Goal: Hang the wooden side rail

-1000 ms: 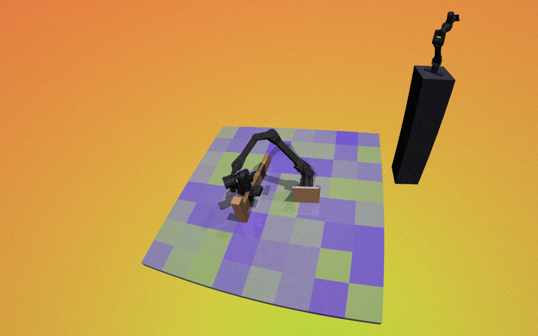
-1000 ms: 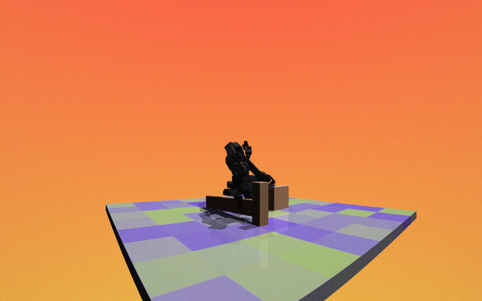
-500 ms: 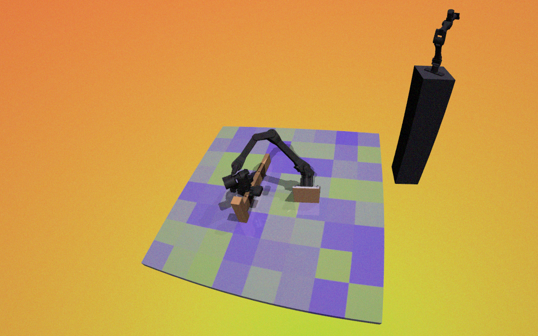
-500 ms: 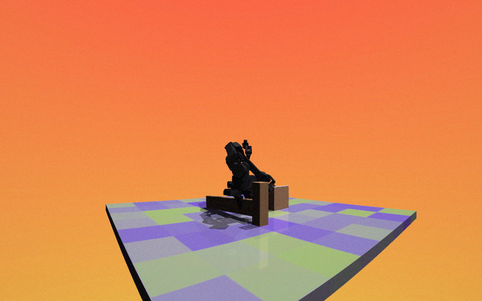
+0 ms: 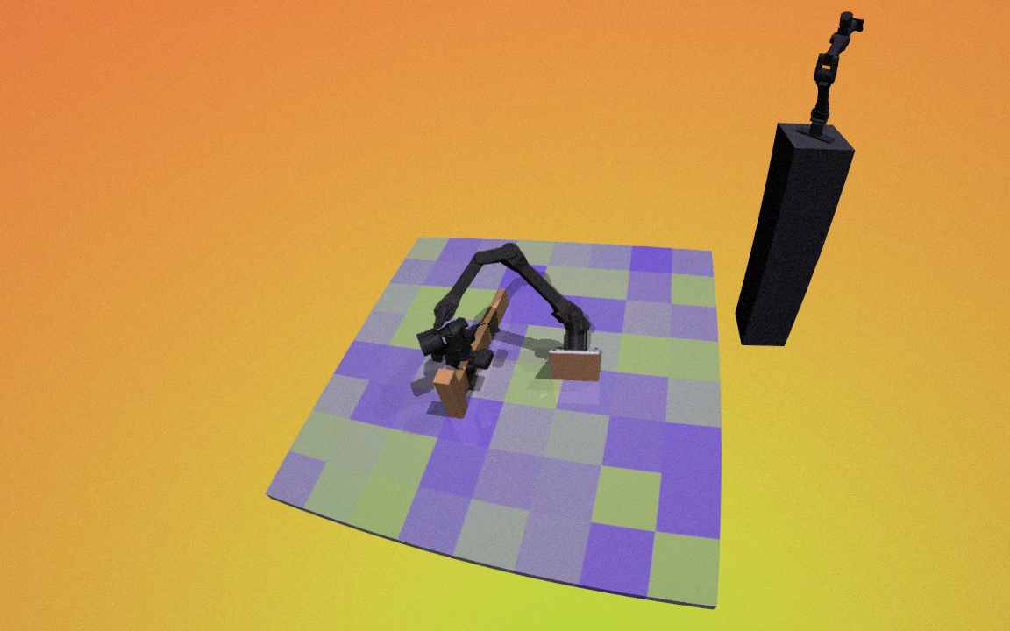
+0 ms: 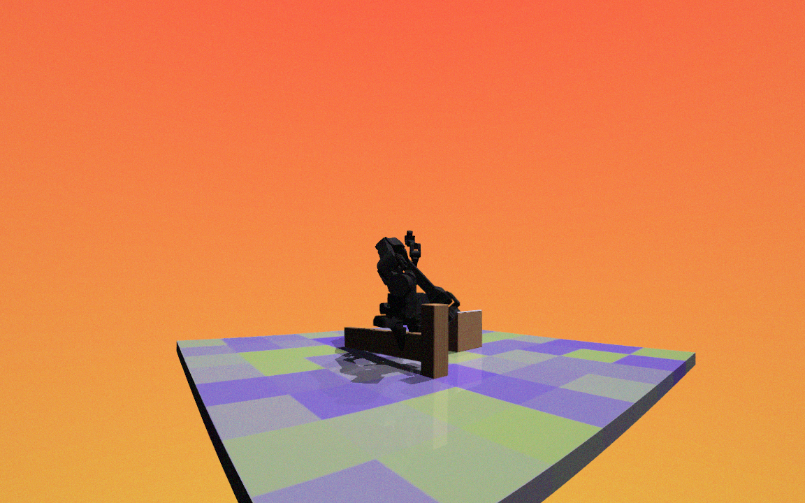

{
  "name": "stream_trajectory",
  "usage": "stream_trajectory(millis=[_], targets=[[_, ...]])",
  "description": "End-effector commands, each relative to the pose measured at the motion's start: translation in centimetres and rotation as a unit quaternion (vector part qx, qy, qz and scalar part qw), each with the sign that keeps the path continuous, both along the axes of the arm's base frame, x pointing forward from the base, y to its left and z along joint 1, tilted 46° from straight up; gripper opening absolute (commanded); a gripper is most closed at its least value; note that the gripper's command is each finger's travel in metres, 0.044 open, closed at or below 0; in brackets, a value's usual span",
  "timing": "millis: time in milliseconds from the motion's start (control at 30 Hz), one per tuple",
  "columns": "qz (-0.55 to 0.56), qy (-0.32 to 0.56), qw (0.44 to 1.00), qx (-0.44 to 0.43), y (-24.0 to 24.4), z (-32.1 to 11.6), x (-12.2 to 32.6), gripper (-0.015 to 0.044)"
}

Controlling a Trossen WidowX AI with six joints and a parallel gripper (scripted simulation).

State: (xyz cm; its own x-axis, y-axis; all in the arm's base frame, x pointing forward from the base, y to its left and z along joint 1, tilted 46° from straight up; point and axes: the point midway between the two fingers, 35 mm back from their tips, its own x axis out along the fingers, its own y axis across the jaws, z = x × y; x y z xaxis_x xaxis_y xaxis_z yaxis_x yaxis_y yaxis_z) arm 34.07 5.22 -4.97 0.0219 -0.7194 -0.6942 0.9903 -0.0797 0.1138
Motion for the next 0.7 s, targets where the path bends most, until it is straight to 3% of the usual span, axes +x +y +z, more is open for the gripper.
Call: stream_trajectory(millis=[0,667], targets=[[0.004,-0.002,1.0,0.003,0.59,0.03,0.02,0.0],[0.004,-0.003,1.0,0.003,0.67,-0.16,0.05,0.0]])
